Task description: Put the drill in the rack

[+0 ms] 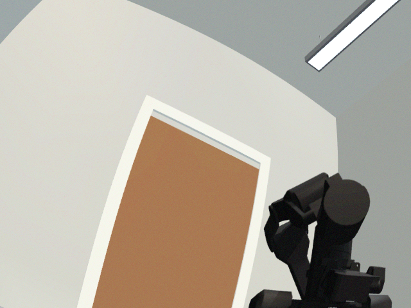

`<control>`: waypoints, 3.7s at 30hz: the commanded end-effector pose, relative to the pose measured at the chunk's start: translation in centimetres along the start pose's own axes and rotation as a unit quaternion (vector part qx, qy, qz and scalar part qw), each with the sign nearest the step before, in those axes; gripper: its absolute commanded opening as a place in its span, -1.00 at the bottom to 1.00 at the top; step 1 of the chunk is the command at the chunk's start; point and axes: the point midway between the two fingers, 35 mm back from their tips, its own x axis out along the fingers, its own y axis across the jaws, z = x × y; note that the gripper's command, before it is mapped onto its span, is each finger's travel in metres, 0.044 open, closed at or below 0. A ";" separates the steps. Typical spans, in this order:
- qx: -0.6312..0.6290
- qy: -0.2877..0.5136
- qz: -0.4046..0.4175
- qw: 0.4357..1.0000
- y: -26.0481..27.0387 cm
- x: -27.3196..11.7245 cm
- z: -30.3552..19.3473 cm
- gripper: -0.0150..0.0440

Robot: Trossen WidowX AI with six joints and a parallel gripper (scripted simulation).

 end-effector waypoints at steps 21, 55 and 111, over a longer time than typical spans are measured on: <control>0.001 0.000 0.000 1.000 0.6 2.9 0.1 -0.49; 0.001 -0.005 -0.001 1.000 0.6 4.9 0.4 0.13; 0.889 -0.133 0.170 0.403 -15.9 -1.6 -27.1 1.00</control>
